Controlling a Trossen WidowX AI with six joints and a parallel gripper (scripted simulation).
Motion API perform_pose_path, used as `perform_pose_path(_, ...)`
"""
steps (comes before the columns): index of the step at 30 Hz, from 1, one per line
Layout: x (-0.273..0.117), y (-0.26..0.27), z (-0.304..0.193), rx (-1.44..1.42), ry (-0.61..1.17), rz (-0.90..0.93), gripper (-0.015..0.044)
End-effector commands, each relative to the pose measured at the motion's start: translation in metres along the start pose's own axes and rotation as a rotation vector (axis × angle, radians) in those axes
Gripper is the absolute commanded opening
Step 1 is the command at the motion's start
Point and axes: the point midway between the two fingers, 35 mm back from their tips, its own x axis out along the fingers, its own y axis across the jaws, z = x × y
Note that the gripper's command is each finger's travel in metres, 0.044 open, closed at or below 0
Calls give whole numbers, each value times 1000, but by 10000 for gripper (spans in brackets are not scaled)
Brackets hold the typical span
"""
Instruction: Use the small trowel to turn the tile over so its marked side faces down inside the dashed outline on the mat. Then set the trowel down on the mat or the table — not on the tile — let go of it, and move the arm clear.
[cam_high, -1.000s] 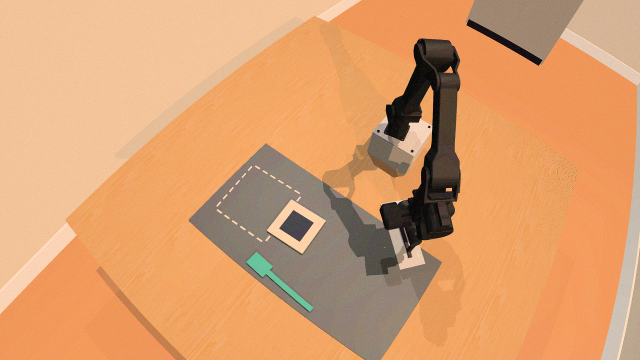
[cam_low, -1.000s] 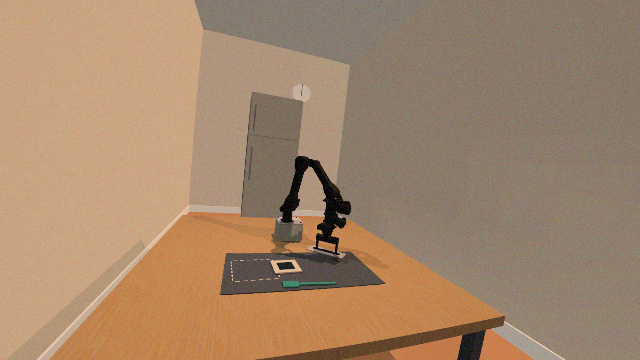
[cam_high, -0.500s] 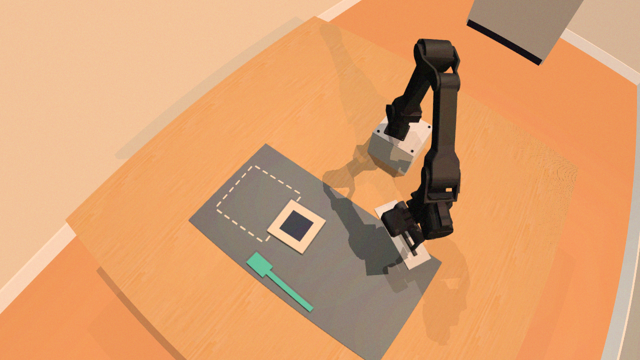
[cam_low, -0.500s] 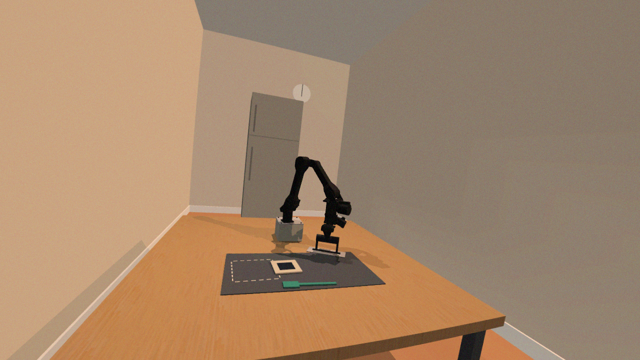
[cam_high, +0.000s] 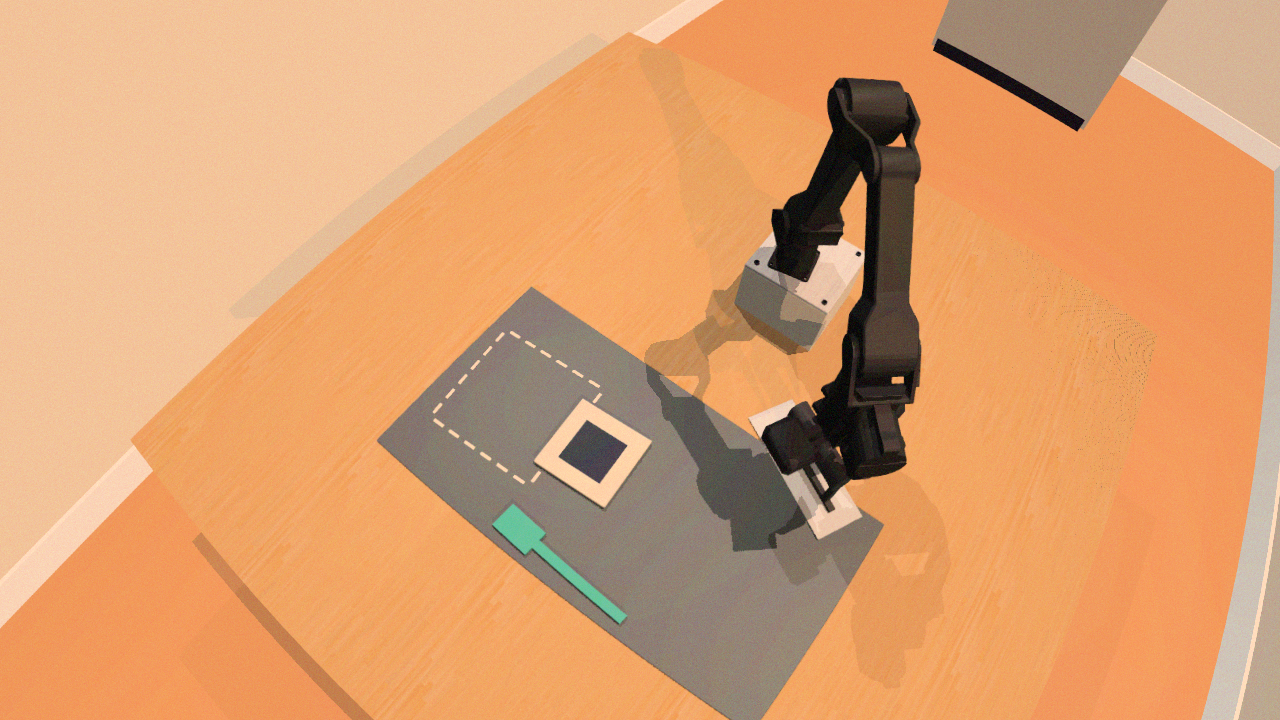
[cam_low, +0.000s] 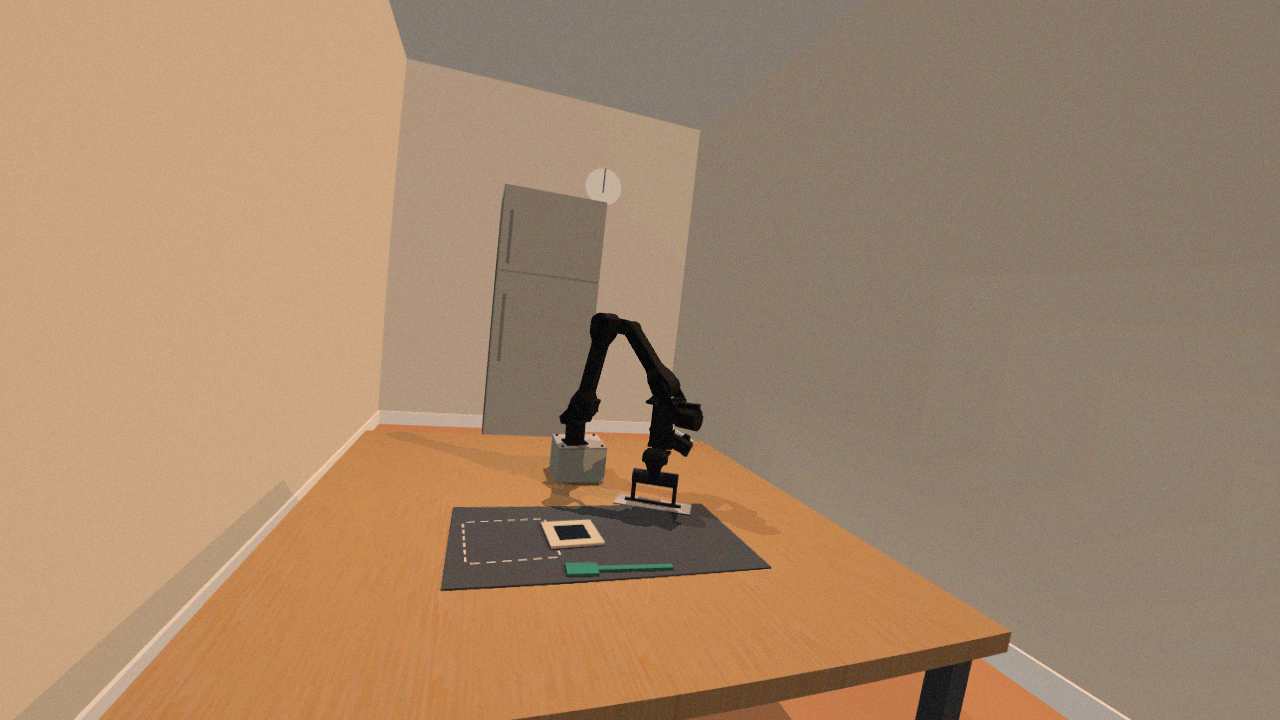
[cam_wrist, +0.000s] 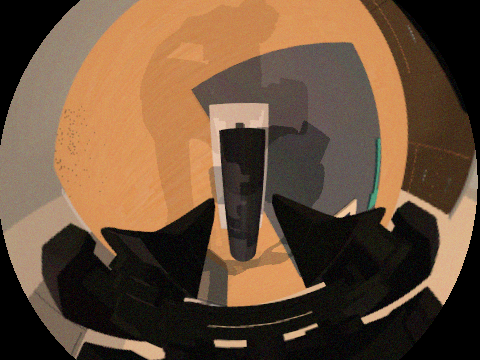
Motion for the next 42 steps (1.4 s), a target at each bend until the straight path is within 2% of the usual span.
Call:
perform_pose_path(1,1,0,0,-4,2,0,270)
perform_pose_path(7,-2,0,0,-5,1,0,270)
perform_pose_path(12,-45,0,0,-25,1,0,270)
perform_pose_path(19,-45,0,0,-2,1,0,270)
perform_pose_path(42,-45,0,0,788,1,0,270)
